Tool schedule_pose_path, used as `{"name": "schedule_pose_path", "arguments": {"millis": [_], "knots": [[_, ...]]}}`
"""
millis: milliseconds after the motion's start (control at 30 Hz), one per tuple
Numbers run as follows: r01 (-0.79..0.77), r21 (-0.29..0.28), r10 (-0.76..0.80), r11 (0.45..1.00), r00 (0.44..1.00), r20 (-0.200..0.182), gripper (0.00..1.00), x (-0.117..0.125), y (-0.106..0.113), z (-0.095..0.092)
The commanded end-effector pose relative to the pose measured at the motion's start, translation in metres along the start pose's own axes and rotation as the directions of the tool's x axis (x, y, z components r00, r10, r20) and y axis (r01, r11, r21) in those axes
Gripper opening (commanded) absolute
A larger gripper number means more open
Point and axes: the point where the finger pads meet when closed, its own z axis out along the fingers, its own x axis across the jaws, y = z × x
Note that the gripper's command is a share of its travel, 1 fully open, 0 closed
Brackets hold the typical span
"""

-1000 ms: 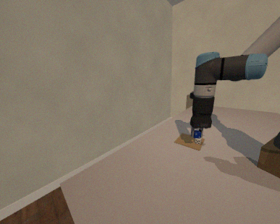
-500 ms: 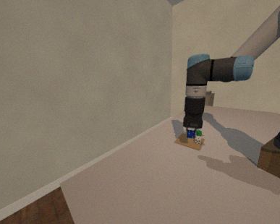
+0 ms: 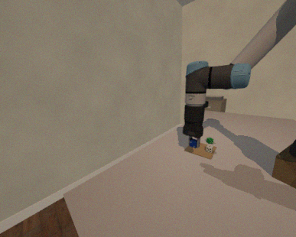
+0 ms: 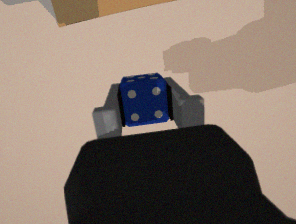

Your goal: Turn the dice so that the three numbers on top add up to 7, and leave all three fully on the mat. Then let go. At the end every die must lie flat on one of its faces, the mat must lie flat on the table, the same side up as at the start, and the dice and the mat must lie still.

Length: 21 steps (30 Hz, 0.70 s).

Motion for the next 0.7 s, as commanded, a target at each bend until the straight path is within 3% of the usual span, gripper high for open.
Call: {"name": "schedule_pose_path", "arguments": {"millis": [0,433,667], "knots": [[-0.094,0.007,0.094,0.996,0.996,0.001,0.57,-0.006,0.0047,0.0024],[-0.109,-0.009,0.109,0.994,0.994,-0.001,0.57,-0.0068,0.0055,0.0031],[-0.109,-0.119,0.109,0.987,0.994,0.0,0.57,-0.0068,0.0053,0.0033]]}}
